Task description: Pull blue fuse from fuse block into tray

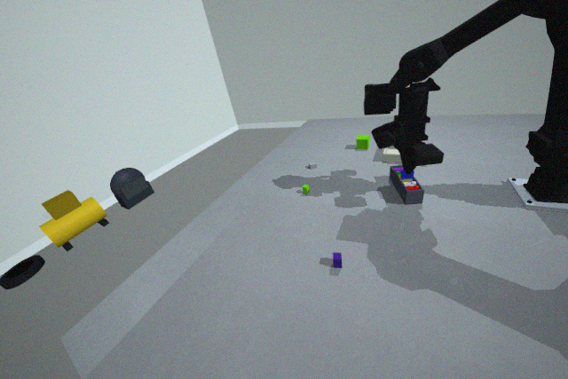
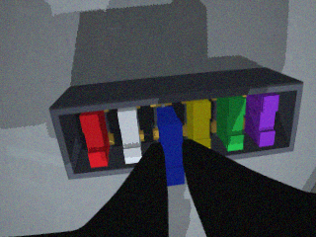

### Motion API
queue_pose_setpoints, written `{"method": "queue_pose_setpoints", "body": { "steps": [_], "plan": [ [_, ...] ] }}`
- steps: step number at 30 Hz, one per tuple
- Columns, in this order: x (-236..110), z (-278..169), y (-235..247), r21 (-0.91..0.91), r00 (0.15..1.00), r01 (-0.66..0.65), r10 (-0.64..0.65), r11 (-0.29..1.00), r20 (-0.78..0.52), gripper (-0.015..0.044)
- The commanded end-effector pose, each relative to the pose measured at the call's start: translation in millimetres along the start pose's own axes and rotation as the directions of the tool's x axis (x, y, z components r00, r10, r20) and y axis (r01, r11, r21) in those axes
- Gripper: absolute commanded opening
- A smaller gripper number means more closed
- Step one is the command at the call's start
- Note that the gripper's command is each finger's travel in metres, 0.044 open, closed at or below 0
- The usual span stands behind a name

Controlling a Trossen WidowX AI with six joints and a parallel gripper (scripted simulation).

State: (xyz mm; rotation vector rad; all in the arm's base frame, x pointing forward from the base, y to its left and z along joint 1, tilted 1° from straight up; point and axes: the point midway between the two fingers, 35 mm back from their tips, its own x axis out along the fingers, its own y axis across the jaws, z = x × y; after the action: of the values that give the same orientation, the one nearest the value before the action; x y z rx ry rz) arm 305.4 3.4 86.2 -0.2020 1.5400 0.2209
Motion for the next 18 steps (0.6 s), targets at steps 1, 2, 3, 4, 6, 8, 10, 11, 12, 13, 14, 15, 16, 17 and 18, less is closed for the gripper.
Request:
{"method": "queue_pose_setpoints", "body": {
  "steps": [1, 2, 3, 4, 6, 8, 10, 11, 12, 13, 14, 15, 16, 17, 18],
  "plan": [
    [-2.5, -0.3, -0.1, 0.001, 1.000, 0.001, -0.001, 1.000, -0.001, 0.0000],
    [-3.0, -0.3, -0.1, 0.001, 1.000, 0.001, -0.001, 1.000, -0.001, 0.0000],
    [-3.5, -0.3, -0.1, 0.001, 1.000, 0.001, -0.001, 1.000, -0.001, 0.0000],
    [-4.0, -0.3, -0.1, 0.001, 1.000, 0.001, -0.001, 1.000, -0.001, 0.0000],
    [-5.0, -0.3, -0.1, 0.001, 1.000, 0.001, -0.001, 1.000, -0.001, 0.0000],
    [-6.0, -0.4, -0.1, 0.001, 1.000, 0.001, -0.001, 1.000, -0.001, 0.0000],
    [-7.0, -0.4, -0.1, 0.001, 1.000, 0.001, -0.001, 1.000, -0.001, 0.0000],
    [-7.5, -0.5, -0.1, 0.001, 1.000, 0.001, -0.001, 1.000, -0.001, 0.0000],
    [-7.9, -0.5, -0.1, 0.001, 1.000, 0.001, -0.001, 1.000, -0.001, 0.0000],
    [-8.4, -0.5, -0.1, 0.001, 1.000, 0.001, -0.001, 1.000, -0.001, 0.0000],
    [-8.9, -0.5, -0.1, 0.001, 1.000, 0.001, -0.001, 1.000, -0.002, 0.0000],
    [-9.4, -0.6, -0.1, 0.001, 1.000, 0.001, -0.001, 1.000, -0.002, 0.0000],
    [-9.9, -0.6, -0.1, 0.001, 1.000, 0.001, -0.001, 1.000, -0.002, 0.0000],
    [-10.4, -0.6, -0.1, 0.001, 1.000, 0.001, -0.001, 1.000, -0.002, 0.0000],
    [-10.9, -0.6, -0.1, 0.001, 1.000, 0.001, -0.001, 1.000, -0.002, 0.0000]
  ]
}}
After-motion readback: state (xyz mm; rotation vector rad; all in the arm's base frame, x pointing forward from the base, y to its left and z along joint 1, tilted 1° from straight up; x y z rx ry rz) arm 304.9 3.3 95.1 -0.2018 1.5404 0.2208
